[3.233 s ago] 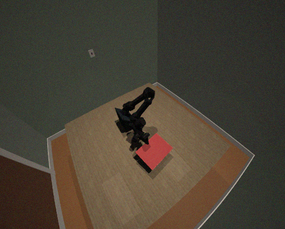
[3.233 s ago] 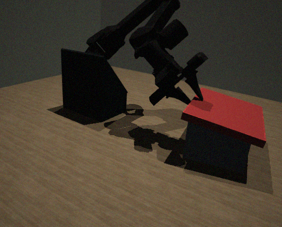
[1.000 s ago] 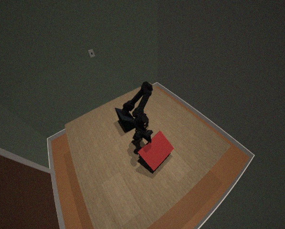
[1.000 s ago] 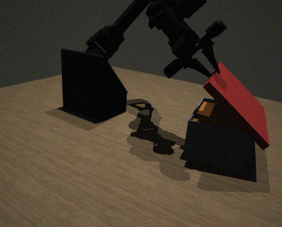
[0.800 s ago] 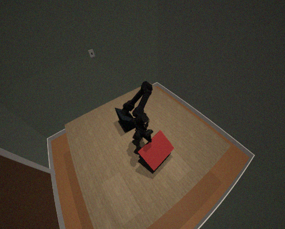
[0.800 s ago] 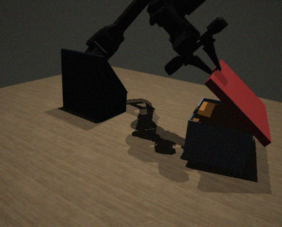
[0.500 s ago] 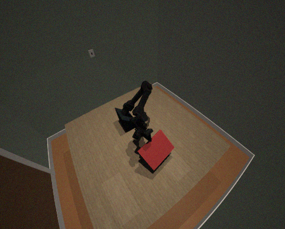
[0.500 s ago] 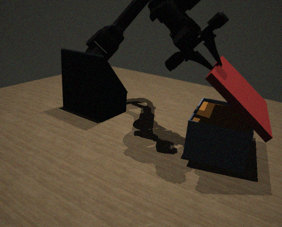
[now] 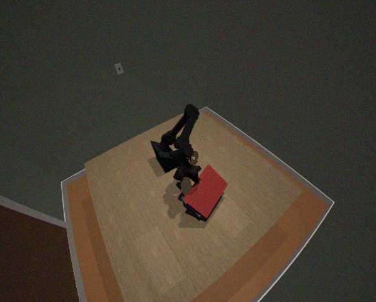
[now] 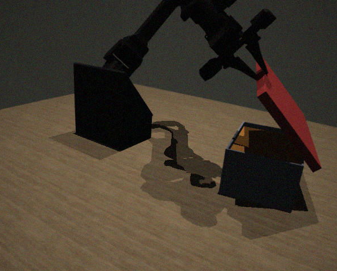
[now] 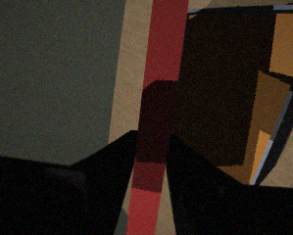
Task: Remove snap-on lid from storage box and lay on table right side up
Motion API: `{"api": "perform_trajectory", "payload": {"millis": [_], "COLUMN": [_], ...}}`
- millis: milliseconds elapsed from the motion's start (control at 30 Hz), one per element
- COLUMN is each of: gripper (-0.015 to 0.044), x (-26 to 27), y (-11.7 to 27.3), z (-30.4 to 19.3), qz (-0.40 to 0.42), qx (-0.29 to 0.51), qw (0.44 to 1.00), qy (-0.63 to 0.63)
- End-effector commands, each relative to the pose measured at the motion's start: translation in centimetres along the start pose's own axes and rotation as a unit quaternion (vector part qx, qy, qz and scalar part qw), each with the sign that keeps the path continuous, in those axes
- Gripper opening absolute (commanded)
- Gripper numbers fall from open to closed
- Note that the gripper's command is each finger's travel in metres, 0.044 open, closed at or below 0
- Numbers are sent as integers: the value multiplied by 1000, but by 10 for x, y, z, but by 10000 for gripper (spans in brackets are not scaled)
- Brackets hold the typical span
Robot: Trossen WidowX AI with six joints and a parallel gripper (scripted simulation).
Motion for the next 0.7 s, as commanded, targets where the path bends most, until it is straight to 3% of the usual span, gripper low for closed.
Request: {"api": "perform_trajectory", "payload": {"millis": [0, 667], "gripper": [0, 0], "x": [8, 7], "y": [5, 4], "z": [2, -34], "qz": [6, 6], "qx": [-3, -3], "qw": [1000, 1000], "qy": [7, 7]}}
Point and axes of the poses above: the point midway between the two fingers, 35 mm back from their tips, its own y axis back along the fingers, its own x axis across the jaws, z = x × y, the point moved 1 cm from there along y, back along the fingers, and after that the axes turned 15 degrees about y, right-handed, at the moved point
